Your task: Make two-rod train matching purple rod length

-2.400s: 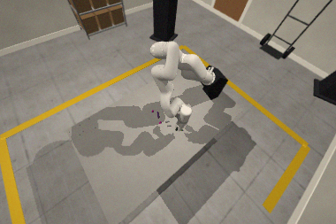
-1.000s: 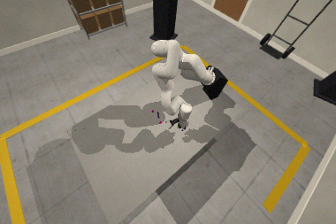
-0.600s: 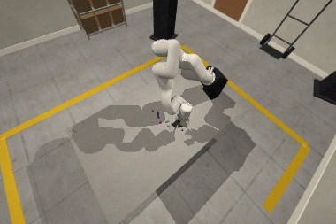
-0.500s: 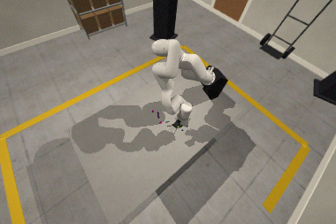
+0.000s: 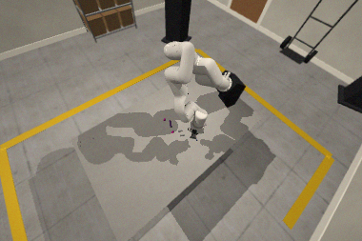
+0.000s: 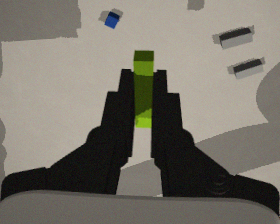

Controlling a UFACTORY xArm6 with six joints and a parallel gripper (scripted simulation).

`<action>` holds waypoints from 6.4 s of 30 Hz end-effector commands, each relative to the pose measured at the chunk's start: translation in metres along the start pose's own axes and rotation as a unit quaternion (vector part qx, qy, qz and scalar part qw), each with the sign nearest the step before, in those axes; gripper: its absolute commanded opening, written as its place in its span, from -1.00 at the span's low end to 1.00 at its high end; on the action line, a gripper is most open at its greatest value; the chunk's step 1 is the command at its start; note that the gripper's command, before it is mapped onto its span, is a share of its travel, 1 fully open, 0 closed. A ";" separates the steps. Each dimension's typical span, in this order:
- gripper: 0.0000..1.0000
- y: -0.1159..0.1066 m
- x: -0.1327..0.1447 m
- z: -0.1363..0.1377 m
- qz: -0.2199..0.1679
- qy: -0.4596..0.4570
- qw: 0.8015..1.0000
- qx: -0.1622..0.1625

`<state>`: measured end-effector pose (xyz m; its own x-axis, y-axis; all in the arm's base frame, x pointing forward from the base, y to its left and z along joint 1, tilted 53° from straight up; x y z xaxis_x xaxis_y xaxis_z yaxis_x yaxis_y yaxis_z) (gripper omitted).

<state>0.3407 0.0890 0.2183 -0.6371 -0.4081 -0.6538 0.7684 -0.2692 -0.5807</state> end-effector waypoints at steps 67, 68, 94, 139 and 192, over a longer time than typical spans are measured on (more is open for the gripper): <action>-0.92 0.006 0.014 0.003 -0.006 -0.512 0.859 -0.007; -0.92 0.008 0.014 0.003 -0.006 -0.512 0.859 -0.007; -0.92 0.087 0.016 0.002 -0.006 -0.512 0.859 -0.007; -0.92 0.088 0.016 0.002 -0.006 -0.512 0.859 -0.007; -0.92 0.100 0.016 0.001 -0.006 -0.511 0.859 -0.007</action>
<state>0.4060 0.0546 0.1509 -0.2536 -0.9601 0.1176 0.7556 -0.2725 -0.5957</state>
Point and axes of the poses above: the point where the finger pads meet when closed, its own y axis out along the fingers, its own z axis across the jaws, x = y × z, the point moved 7 cm from there along -y, back along the fingers, and after that the axes turned 15 degrees about y, right-handed, at the moved point
